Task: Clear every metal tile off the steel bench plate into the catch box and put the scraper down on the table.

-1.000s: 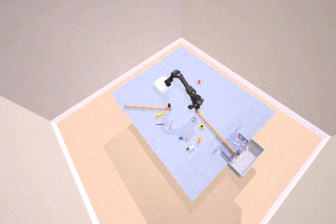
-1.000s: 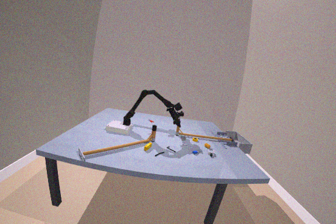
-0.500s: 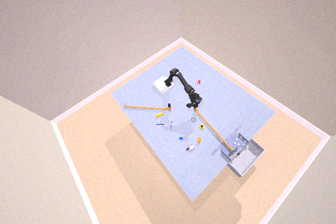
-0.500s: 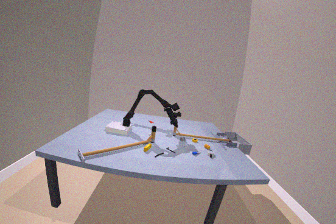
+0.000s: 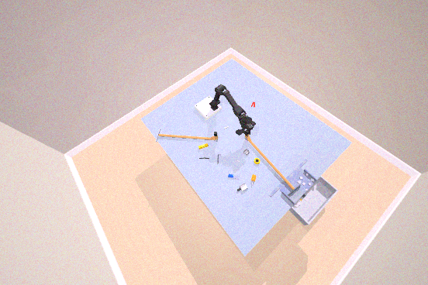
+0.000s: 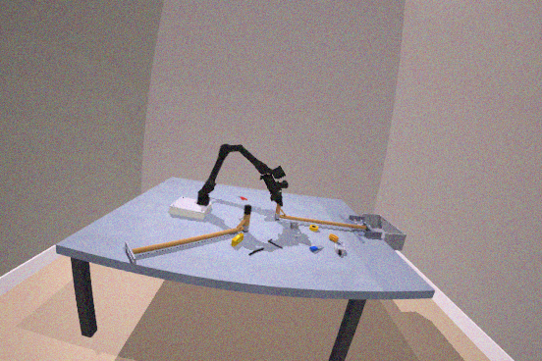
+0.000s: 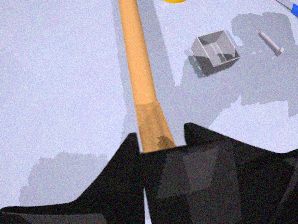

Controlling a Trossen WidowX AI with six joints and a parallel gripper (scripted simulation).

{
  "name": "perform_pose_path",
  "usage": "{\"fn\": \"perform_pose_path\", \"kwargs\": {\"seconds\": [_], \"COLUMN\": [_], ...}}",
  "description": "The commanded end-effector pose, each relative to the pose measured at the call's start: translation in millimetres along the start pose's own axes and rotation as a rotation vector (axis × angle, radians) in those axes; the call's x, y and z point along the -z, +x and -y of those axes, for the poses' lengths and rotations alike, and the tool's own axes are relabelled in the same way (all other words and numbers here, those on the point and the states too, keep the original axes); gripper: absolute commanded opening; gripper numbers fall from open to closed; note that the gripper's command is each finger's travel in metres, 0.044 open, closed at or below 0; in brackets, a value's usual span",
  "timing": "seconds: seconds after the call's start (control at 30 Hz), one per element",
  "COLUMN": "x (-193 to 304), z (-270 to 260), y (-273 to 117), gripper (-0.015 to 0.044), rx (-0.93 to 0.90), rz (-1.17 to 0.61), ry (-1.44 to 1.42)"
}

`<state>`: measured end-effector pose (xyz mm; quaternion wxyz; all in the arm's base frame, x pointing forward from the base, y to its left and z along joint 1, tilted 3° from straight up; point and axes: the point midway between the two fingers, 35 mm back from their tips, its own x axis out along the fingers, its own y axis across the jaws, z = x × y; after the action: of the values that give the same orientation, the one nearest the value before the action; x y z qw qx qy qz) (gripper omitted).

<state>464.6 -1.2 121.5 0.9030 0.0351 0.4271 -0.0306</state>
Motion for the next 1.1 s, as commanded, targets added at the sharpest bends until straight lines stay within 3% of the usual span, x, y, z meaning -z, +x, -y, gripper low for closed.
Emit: {"fn": "perform_pose_path", "kwargs": {"seconds": [0.0,1.07], "x": [-2.2,38.0], "z": [0.5,4.8], "y": [-10.6,-41.4], "gripper": [0.0000,0.0000], "rx": [0.001,0.001], "rz": [0.026,0.028], "ry": [0.005,0.007]}}
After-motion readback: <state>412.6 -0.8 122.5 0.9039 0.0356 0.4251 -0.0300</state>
